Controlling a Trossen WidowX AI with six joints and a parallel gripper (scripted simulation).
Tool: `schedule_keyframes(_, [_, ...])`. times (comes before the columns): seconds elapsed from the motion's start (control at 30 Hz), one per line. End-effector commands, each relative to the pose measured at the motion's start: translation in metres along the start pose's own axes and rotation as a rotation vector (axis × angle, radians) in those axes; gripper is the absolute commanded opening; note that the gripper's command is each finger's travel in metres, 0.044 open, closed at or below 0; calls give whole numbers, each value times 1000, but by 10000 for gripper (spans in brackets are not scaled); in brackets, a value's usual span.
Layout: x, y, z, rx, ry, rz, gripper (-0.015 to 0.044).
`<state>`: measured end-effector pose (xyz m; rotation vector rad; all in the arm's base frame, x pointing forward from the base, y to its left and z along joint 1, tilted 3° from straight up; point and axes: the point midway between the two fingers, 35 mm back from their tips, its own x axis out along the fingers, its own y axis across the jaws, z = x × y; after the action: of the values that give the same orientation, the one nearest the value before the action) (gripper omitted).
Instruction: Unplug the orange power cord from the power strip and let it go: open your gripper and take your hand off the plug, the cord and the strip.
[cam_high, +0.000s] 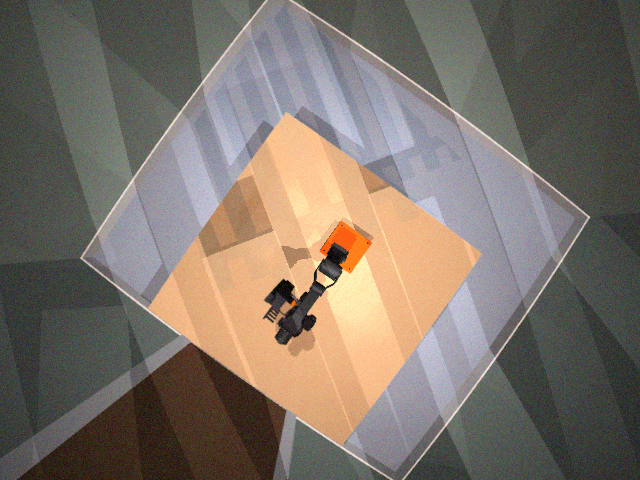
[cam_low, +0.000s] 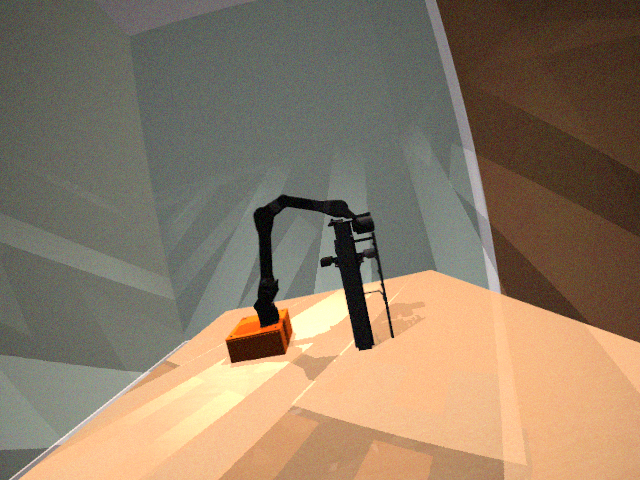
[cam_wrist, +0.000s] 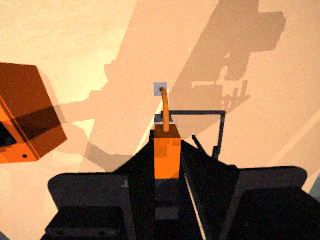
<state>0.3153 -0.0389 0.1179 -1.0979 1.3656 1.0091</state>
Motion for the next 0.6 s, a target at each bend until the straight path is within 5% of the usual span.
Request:
schedule_keyframes(0.0, [-2, 0, 19, -13, -33, -3, 0])
schedule_keyframes(0.57, [-5, 2, 46, -14, -36, -3, 0])
